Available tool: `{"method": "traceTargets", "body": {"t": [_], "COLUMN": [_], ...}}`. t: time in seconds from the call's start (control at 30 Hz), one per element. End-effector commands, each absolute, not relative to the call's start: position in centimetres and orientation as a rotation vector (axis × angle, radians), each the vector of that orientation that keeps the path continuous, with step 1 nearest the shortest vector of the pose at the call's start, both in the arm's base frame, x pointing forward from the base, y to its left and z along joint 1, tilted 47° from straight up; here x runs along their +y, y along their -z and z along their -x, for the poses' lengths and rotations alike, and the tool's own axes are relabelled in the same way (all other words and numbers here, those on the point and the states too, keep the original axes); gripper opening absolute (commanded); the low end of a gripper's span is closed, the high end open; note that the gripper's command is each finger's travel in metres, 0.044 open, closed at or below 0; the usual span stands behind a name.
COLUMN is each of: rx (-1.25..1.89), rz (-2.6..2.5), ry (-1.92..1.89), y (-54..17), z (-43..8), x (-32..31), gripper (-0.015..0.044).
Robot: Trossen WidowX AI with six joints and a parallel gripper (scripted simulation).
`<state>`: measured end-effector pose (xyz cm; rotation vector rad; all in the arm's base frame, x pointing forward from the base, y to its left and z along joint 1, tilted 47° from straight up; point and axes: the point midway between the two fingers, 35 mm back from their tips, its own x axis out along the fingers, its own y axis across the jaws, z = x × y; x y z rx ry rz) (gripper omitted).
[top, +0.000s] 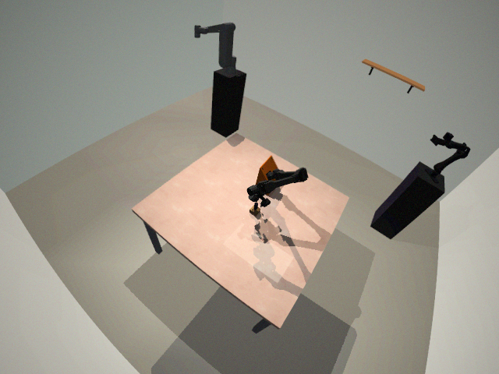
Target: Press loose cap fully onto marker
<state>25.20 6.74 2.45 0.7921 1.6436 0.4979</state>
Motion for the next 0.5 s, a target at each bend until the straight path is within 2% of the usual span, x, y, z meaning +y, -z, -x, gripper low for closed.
{"method": "traceTargets", "body": {"t": [0.0,0.07,0.23,0.47], "rx": [1.63,1.63,1.536,1.53], "rz": [-0.784,-0.784,-0.61,-0.6], "ry": [-0.499,-0.499,-0.68,-0.69], "y": [-4.47,-4.47,-3.61,-3.56], "z": [-25.41,-25.41,-25.46,-25.46], "x": [4.81,4.81,5.25,5.28], "gripper": [0.044,0.044,0.0309,0.0125]}}
